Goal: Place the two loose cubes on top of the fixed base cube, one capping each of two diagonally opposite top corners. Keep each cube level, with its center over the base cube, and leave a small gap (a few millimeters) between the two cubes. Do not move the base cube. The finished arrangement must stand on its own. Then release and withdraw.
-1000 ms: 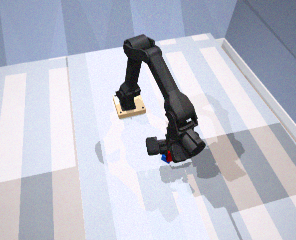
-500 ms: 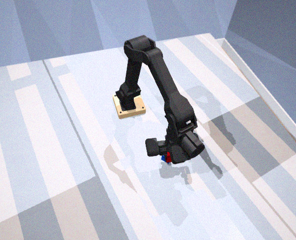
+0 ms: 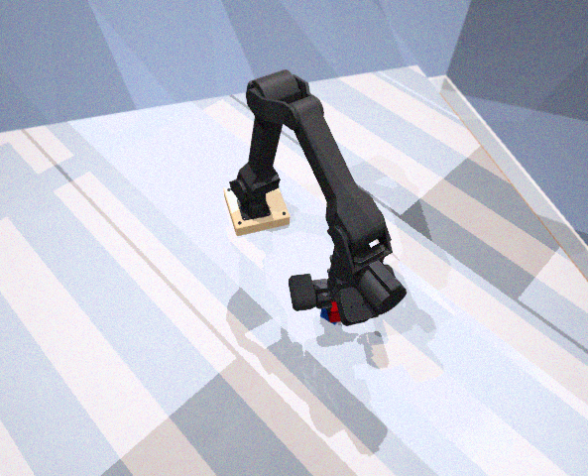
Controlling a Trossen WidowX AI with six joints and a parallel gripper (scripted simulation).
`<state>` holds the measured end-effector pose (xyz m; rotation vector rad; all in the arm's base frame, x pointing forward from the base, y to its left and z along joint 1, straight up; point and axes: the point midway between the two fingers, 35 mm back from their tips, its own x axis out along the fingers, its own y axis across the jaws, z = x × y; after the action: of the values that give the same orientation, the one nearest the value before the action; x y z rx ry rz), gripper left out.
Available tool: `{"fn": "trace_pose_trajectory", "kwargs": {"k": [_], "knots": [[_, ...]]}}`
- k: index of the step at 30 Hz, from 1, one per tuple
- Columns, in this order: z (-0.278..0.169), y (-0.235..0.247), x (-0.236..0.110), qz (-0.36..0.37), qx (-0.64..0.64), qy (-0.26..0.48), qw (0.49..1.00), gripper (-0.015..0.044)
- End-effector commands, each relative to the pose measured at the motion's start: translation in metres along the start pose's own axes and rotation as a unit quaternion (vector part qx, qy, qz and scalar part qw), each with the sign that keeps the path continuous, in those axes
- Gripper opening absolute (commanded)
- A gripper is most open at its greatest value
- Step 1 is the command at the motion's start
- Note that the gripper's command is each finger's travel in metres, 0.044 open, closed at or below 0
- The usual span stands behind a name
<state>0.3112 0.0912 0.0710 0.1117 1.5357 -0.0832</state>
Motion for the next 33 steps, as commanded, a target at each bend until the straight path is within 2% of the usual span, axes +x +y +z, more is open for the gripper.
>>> {"fn": "trace_pose_trajectory", "kwargs": {"k": [1, 4, 8, 33], "knots": [[0.0, 0.0, 0.001, 0.0, 0.003, 0.001, 1.0, 0.0105], [0.0, 0.0, 0.001, 0.0, 0.003, 0.001, 1.0, 0.0105], [0.0, 0.0, 0.001, 0.0, 0.003, 0.001, 1.0, 0.0205], [0.0, 0.0, -0.027, 0.0, 0.0, 0.0, 1.0, 0.0205]]}}
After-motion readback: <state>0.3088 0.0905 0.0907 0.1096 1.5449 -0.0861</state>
